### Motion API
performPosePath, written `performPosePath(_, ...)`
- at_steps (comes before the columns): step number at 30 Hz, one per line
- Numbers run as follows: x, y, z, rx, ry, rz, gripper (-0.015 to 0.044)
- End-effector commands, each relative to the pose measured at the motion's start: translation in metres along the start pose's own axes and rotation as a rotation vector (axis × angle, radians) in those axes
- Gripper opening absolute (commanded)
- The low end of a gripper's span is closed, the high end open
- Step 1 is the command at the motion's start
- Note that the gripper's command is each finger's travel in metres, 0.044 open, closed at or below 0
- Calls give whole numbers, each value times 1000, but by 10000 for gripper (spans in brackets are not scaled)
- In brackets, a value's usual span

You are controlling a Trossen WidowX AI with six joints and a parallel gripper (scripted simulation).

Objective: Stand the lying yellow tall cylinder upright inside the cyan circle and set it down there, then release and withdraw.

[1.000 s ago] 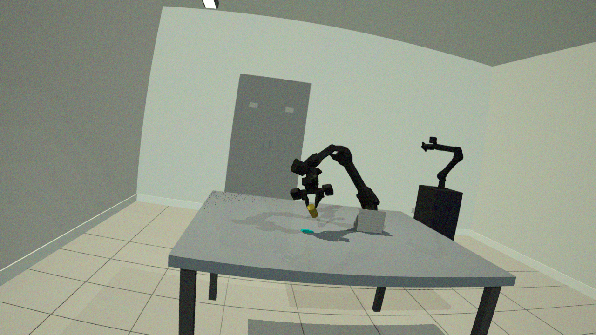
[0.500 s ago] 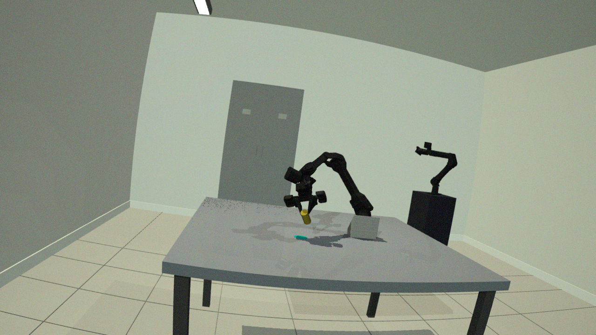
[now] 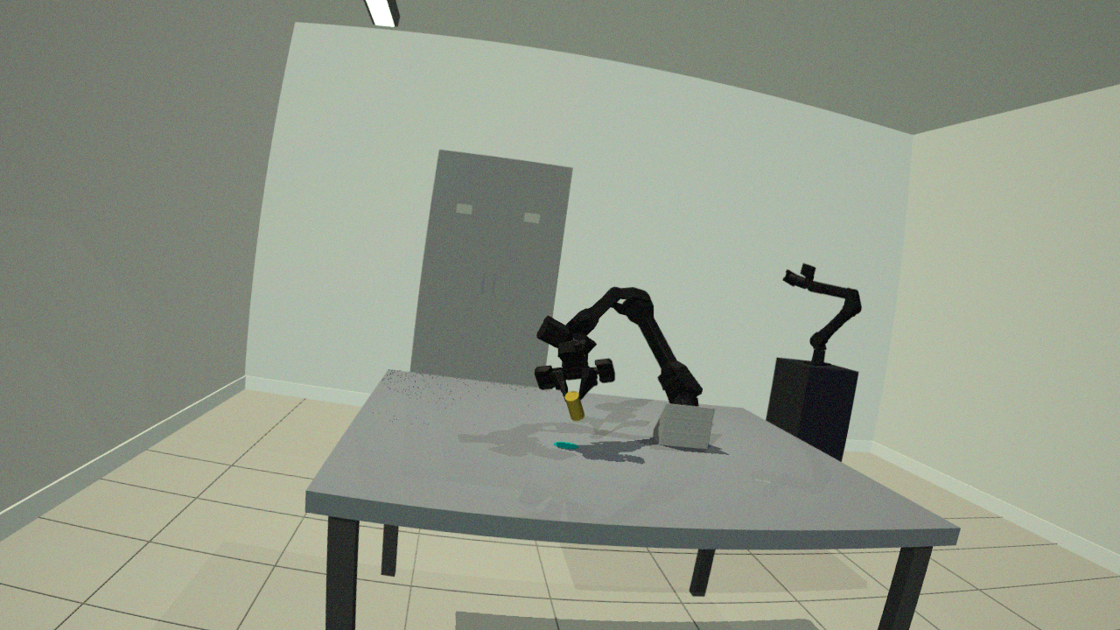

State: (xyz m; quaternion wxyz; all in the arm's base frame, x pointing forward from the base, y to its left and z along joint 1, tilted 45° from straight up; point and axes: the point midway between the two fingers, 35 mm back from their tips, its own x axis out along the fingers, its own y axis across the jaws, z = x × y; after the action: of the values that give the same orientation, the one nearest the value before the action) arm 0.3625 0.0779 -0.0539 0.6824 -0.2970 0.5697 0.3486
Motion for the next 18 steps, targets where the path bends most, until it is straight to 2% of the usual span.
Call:
performPosePath(1, -3, 0, 2, -14, -39, -2, 105)
performPosePath(18, -10, -1, 1, -48, -166, -18, 105)
